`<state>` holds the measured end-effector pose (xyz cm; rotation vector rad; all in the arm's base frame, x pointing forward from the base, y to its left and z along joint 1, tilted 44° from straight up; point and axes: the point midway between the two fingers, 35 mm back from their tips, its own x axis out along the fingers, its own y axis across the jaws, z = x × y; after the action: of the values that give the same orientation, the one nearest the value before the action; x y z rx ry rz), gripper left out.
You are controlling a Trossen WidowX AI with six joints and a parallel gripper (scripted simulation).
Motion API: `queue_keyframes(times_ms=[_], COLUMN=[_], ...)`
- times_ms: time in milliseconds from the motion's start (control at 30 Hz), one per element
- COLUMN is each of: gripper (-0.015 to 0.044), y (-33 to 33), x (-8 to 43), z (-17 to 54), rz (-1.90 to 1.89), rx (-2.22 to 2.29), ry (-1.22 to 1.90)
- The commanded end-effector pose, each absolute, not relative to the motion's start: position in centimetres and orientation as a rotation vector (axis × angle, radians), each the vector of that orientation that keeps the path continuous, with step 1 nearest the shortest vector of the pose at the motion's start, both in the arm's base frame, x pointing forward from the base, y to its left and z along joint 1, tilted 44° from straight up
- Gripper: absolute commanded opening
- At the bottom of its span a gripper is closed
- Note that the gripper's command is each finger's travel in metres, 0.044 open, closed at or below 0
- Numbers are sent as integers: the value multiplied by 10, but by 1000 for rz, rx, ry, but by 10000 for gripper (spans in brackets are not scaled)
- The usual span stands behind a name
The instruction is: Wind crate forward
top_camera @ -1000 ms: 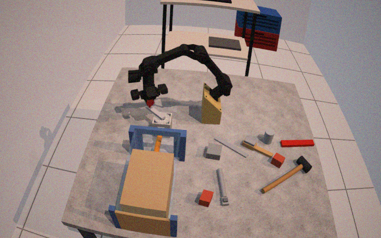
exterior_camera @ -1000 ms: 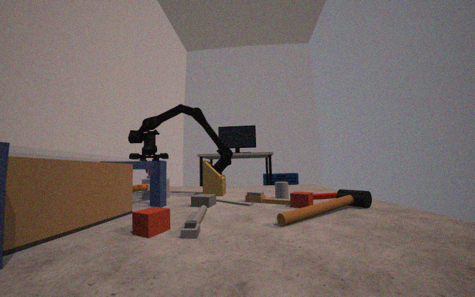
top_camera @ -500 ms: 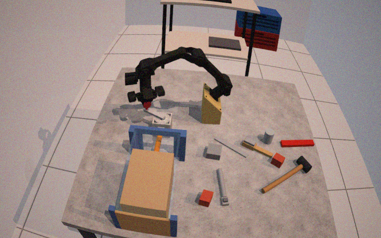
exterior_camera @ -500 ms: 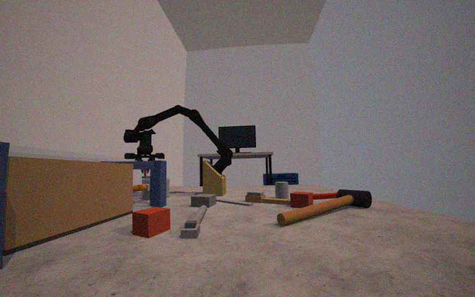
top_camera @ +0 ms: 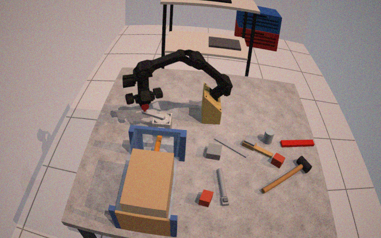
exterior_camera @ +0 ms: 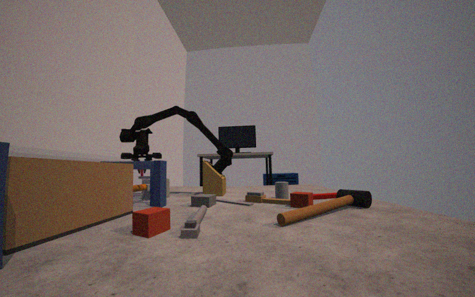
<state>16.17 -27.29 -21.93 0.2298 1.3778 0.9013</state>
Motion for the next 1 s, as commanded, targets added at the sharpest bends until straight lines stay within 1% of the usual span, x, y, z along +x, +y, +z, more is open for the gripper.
queue_keyframes(times_ms=[0,167,367,533,867,967], gripper=[0,0,0,0,0,79], y=[-273,-273,-273,-273,-273,-271], x=[162,162,162,162,162,157], z=[-219,-219,-219,-219,-219,-218], rz=[901,747,337,2,-11,40], rx=[230,404,824,1131,1142,1097], ry=[1378,1474,1657,1743,1746,1767])
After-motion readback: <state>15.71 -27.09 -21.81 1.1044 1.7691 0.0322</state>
